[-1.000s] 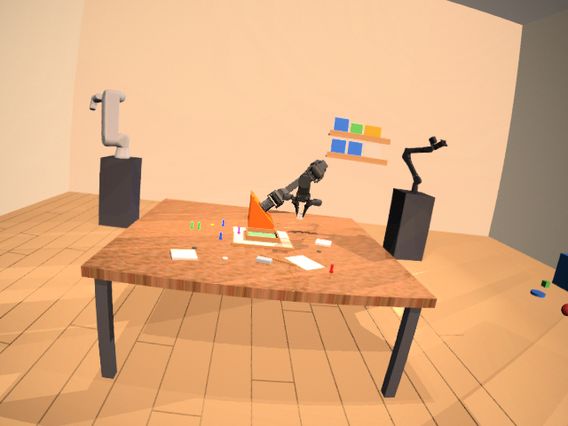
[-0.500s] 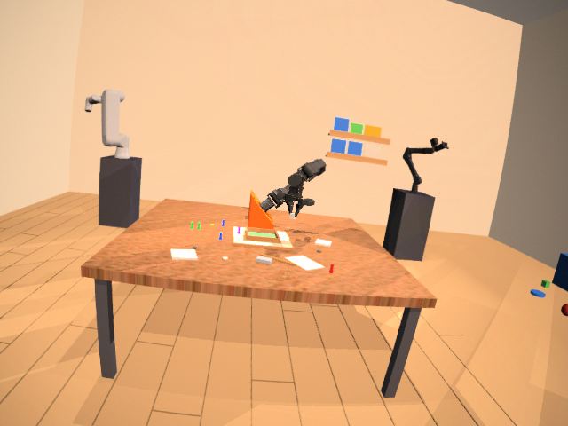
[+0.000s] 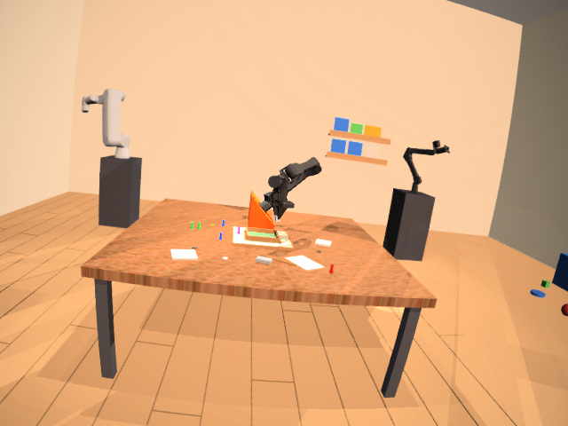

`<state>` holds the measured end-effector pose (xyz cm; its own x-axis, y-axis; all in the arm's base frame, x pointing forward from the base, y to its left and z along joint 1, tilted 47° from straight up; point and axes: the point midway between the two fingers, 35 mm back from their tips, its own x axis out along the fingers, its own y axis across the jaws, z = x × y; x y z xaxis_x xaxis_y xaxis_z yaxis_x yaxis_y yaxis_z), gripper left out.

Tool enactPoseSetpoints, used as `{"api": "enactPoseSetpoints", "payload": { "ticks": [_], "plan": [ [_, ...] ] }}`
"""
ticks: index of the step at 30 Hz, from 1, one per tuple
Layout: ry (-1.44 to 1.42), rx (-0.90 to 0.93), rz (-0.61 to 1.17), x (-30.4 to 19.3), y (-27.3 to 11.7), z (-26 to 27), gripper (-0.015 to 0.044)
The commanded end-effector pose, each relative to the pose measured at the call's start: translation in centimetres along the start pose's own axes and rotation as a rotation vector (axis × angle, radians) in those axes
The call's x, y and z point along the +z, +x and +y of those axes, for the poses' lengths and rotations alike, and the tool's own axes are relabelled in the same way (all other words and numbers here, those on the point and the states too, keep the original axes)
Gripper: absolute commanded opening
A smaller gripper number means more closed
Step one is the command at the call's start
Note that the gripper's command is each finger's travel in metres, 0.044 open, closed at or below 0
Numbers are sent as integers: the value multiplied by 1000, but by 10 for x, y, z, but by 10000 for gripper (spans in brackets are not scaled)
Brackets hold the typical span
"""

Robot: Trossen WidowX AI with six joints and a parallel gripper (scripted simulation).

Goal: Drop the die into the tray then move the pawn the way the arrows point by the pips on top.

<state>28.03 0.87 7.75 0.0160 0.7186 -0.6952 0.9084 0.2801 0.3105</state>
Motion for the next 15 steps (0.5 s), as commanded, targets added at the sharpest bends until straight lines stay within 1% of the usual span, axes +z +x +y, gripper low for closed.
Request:
{"api": "enactPoseSetpoints", "payload": {
  "ticks": [1,8,15],
  "plan": [
    [171,-12,8,22,10,-14,0],
    [406,-15,11,52,20,-31,0],
    [429,-15,12,55,21,-33,0]
  ]
}}
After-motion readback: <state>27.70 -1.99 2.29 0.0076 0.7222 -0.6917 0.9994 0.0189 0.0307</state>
